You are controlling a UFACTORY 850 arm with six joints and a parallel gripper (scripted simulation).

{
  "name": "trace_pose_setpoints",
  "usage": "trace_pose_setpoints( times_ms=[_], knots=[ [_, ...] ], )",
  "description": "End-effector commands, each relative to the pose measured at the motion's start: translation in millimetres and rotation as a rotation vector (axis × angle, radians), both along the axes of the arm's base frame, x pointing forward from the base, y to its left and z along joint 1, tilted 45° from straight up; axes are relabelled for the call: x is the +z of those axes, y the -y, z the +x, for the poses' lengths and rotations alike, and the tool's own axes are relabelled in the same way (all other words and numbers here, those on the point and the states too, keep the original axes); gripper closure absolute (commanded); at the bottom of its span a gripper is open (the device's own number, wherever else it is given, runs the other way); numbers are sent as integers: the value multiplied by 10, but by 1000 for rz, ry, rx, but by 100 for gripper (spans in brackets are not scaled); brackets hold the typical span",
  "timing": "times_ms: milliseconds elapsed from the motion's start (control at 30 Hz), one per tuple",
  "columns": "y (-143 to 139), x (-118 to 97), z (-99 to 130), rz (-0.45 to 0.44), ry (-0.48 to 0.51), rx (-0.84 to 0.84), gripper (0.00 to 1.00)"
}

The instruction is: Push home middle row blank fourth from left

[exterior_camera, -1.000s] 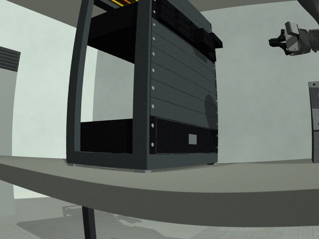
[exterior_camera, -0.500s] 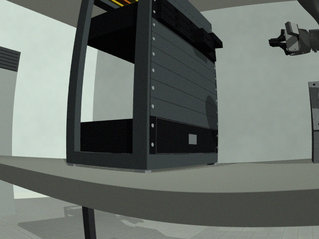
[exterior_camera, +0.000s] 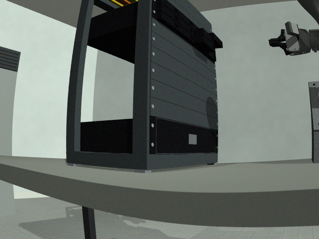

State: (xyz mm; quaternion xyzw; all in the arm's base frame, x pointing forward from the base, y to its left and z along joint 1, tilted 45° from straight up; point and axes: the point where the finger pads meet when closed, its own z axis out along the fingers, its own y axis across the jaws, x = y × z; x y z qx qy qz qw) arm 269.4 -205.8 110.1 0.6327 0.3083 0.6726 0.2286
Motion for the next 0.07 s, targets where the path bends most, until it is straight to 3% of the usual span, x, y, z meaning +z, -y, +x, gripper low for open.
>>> trace_pose_setpoints(
  times_ms=[0, 33],
  knots=[
    [6, 1, 1, -1, 1, 0, 100],
    [6, 1, 1, -1, 1, 0, 100]
  ],
)
